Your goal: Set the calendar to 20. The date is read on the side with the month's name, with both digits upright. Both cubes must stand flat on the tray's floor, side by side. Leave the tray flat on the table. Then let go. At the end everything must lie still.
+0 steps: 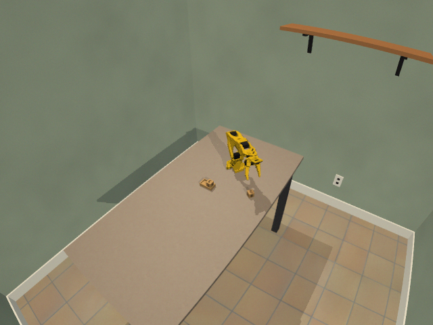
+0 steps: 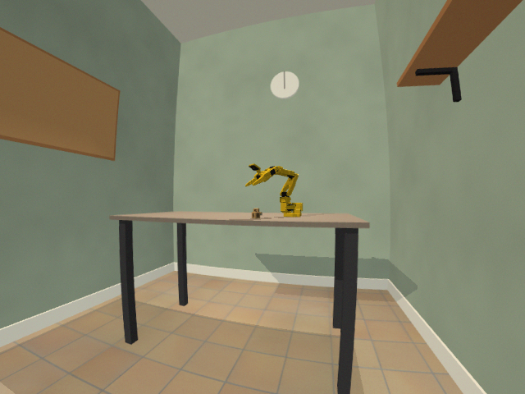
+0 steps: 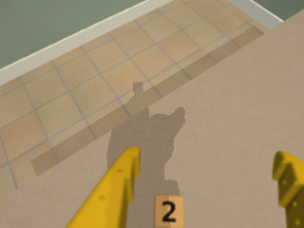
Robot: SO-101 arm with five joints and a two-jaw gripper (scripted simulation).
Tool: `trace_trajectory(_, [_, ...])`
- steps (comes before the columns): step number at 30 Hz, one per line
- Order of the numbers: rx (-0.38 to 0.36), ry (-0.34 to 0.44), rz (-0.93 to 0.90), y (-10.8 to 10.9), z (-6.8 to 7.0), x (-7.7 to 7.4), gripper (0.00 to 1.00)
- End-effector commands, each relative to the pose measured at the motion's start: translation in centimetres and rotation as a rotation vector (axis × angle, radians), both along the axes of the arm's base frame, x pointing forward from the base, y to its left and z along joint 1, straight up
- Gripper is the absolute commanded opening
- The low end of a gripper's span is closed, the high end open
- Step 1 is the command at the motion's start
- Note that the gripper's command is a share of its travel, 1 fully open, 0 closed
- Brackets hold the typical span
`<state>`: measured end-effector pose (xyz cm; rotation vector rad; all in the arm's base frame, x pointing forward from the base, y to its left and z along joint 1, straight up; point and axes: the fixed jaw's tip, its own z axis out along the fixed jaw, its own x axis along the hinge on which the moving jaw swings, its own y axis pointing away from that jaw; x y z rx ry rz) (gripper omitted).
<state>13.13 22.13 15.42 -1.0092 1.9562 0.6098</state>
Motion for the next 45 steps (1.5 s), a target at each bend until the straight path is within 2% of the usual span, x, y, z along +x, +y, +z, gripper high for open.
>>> trace_trajectory(1, [-0.079, 0.069, 0.005, 0.3, 1.2, -0.3, 0.35])
trace_trajectory(3, [-0.079, 0.069, 0.005, 0.3, 1.2, -0.3, 0.35])
trace_trajectory(11, [-0.238, 0.181, 0.0, -0.3, 0.9, -0.9, 0.35])
trace_trajectory(18, [-0.333, 0.245, -0.005, -0.9, 0.8, -1.4, 0.35])
trace_trajectory(28, [-0.383, 0.278, -0.007, -1.3, 0.7, -1.7, 0.35])
trace_trajectory(39, [-0.391, 0.284, -0.008, -1.3, 0.7, -1.7, 0.35])
trace_trajectory(42, [-0.405, 0.292, -0.008, -1.3, 0.4, -1.7, 0.35])
trace_trajectory(45, [-0.442, 0.314, -0.009, -1.1, -0.5, -1.6, 0.35])
